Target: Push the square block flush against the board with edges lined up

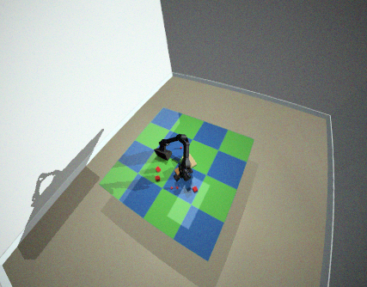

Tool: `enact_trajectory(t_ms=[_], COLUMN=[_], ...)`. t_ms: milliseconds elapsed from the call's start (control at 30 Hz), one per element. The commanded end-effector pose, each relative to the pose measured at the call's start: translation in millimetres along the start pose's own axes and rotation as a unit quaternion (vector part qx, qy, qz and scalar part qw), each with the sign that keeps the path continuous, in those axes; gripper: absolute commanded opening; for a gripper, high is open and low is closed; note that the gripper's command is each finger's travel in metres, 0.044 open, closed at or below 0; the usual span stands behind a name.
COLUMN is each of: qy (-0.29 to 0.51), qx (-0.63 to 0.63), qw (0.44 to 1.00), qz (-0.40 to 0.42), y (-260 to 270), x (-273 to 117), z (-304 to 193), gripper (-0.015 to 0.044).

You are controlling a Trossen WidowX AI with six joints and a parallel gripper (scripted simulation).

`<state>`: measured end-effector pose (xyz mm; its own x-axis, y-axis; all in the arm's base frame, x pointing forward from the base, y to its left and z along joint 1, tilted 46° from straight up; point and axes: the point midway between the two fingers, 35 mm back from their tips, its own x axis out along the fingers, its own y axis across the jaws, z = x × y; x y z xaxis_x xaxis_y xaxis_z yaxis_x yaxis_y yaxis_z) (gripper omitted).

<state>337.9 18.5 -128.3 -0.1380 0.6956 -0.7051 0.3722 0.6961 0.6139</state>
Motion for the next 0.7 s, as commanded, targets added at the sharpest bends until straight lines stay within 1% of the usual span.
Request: enact_trajectory(t_ms=[0, 667], qy=[0.002, 0.003], qx=[0.002, 0.003], qw=[1.0, 1.0], qz=[0.001, 0.001], y=[0, -1], x=[1, 2], z=[-7, -33], gripper=[0.0, 0.0])
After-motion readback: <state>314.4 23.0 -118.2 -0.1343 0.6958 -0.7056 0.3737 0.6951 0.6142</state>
